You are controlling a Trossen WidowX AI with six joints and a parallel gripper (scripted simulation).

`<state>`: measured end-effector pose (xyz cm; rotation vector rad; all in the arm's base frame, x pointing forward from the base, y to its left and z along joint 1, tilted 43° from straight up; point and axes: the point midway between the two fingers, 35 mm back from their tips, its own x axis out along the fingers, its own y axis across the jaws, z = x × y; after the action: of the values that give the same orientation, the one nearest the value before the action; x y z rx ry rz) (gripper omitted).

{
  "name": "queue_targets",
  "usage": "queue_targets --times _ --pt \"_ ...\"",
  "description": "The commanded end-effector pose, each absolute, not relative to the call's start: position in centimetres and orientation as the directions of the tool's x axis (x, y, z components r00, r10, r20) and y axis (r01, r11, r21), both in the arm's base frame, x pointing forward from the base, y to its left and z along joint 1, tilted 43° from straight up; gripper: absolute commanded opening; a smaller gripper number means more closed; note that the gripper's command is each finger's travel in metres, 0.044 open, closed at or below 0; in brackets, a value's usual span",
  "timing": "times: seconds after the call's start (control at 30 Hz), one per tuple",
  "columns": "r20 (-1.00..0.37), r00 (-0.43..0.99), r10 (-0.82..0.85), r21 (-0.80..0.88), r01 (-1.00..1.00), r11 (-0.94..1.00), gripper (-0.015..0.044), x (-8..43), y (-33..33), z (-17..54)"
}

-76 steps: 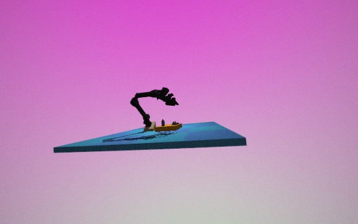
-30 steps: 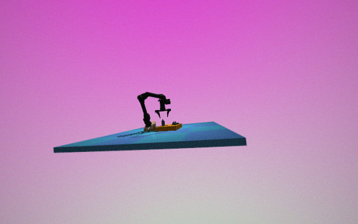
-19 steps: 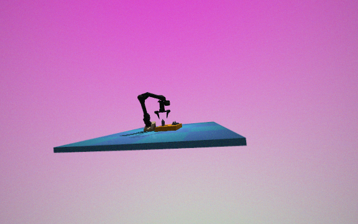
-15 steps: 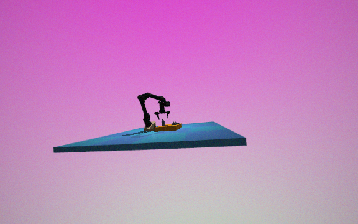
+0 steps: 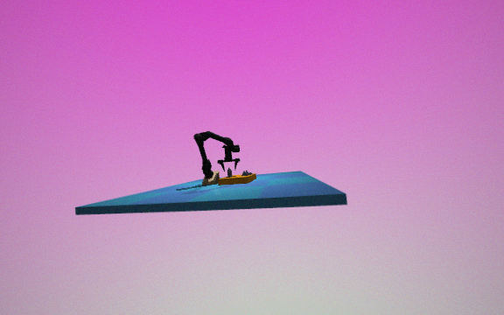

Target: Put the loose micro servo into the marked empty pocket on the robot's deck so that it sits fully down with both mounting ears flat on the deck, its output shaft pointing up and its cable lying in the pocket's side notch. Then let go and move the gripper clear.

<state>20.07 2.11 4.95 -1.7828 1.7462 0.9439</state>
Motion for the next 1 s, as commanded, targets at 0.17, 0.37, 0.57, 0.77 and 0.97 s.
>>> queue_targets --times 0.17,0.37,0.57,0.77,0.97 --pt "-0.742 -0.044 -0.669 0.137 -0.987 -0.087 0.0309 20.0 1.8 4.7" --pt "-0.742 -0.044 -0.669 0.137 -0.987 -0.087 0.0151 20.0 1.8 4.7" --pt "-0.742 -0.044 -0.669 0.137 -0.987 -0.087 0.0111 20.0 1.8 4.7" --pt "-0.743 -0.044 -0.668 0.137 -0.987 -0.087 0.0000 20.0 2.6 5.5" --pt "-0.743 -0.045 -0.668 0.138 -0.987 -0.087 0.0000 19.5 3.5 7.3"
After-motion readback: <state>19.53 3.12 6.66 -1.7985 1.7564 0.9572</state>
